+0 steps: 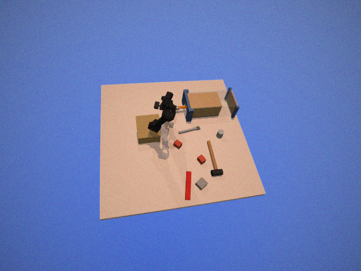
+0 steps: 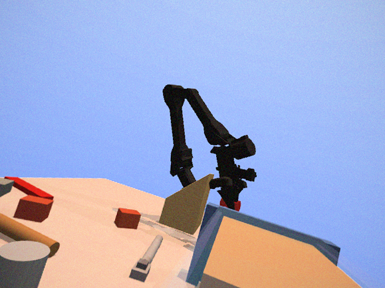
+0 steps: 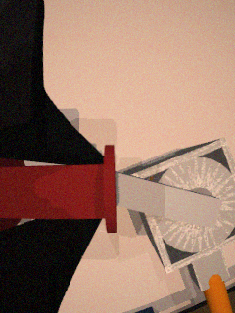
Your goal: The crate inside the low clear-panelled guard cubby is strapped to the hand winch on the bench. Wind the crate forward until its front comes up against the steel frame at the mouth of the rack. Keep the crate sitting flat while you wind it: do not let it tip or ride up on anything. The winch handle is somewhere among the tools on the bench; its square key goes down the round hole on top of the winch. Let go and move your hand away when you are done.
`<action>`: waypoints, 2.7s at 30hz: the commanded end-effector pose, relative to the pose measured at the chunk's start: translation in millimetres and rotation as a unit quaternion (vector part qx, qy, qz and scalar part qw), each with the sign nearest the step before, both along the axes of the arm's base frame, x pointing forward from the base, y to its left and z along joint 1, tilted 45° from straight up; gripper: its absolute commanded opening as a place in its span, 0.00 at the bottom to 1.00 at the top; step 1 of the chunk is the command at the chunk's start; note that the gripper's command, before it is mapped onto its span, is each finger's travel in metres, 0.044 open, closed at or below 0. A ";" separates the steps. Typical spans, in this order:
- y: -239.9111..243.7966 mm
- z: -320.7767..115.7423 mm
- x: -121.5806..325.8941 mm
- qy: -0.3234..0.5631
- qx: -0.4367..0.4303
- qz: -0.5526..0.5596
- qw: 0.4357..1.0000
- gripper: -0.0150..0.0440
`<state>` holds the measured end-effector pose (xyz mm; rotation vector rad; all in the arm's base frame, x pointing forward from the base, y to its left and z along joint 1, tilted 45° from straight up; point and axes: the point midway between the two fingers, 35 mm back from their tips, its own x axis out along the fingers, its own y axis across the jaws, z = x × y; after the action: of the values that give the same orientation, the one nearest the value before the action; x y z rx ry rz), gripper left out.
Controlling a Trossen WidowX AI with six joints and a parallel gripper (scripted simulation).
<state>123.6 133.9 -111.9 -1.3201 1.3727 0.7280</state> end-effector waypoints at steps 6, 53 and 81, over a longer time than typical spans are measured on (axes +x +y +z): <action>-7.8 6.9 16.0 -0.018 -0.010 -0.002 1.000 0.25; -11.8 14.0 63.3 -0.019 -0.011 -0.002 1.000 0.25; -7.1 11.5 87.7 -0.020 -0.011 -0.002 1.000 0.25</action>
<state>201.9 126.1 -99.5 -1.3305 1.3747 0.7065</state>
